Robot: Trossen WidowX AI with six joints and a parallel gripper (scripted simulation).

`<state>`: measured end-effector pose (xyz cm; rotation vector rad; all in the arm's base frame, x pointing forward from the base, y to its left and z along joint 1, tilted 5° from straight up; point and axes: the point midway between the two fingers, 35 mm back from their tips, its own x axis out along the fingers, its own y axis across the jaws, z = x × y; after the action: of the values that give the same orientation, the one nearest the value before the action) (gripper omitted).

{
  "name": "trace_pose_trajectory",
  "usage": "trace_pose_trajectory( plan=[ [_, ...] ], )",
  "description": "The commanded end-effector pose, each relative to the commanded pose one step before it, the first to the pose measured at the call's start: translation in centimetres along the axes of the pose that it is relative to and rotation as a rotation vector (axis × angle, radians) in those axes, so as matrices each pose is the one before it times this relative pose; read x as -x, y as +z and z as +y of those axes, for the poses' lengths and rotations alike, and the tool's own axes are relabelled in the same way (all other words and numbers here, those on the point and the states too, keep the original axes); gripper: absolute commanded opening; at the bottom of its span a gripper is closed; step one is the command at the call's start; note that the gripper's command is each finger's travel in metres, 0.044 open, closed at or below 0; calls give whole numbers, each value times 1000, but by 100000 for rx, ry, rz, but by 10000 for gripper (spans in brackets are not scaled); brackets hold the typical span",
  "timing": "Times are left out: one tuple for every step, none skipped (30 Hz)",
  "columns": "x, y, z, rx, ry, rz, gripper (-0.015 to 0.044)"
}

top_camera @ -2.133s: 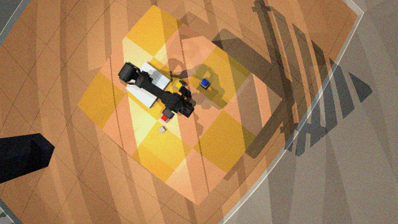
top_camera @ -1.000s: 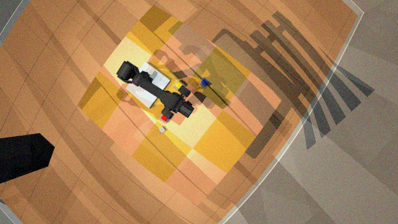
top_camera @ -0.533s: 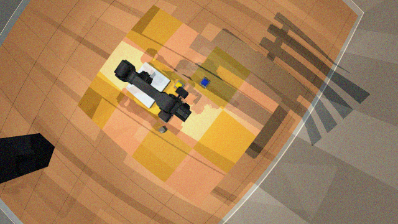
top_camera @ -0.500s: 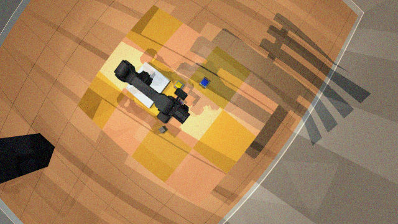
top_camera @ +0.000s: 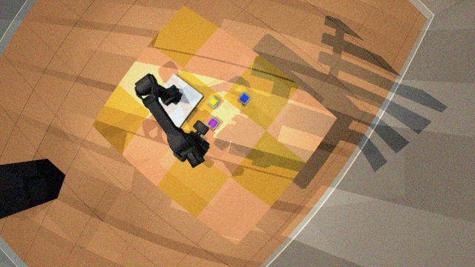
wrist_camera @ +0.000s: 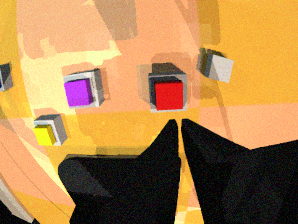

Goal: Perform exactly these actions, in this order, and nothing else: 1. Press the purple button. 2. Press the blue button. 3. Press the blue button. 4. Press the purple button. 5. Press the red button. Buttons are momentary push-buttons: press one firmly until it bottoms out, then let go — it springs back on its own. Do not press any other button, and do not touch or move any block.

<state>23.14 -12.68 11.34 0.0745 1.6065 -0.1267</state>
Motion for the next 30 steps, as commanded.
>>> trace_pose_trajectory(
  plan=[
    [-3745, -316, -265, 706, 172, 1529, 20],
    [-976, -71, 27, 0, -1, 10, 20],
    [-581, -60, 23, 0, 0, 8, 20],
    [-193, -23, 9, 0, 0, 3, 20],
    [0, 0, 0, 0, 0, 0, 20],
    [0, 0, 0, 0, 0, 0, 20],
    [0, 0, 0, 0, 0, 0, 20],
    [0, 0, 0, 0, 0, 0, 20],
    [-27, 2, -1, 0, 0, 0, 20],
    [-82, 5, -2, 0, 0, 0, 20],
    [-136, 7, -3, 0, -1, 0, 20],
    [-165, 8, -3, 0, -1, 0, 20],
    [-165, 7, -3, 0, -1, 0, 20],
    [-165, 6, -2, 0, -1, 0, 20],
    [-165, 5, -2, 0, -1, 1, 20],
    [-165, 4, -1, 0, -1, 1, 20],
    [-164, 2, -1, 0, -1, 1, 20],
    [-164, 1, -1, 0, -1, 1, 20],
    [-164, 0, 0, 0, 0, 1, 20],
    [-164, -1, 0, 0, 0, 1, 20],
    [-163, -2, 1, 0, 0, 1, 20],
    [-163, -3, 1, 0, 0, 1, 20],
    [-163, -4, 1, 0, 0, 1, 20],
    [-162, -5, 2, 0, 0, 1, 20],
    [-162, -6, 2, 0, 0, 2, 20],
    [-162, -7, 3, 0, 0, 2, 20],
    [-161, -8, 3, 0, 0, 2, 20],
    [-161, -9, 3, 0, 0, 2, 20],
    [-132, -8, 3, 0, 0, 2, 20],
    [-79, -5, 2, 0, 0, 1, 20]
  ],
)
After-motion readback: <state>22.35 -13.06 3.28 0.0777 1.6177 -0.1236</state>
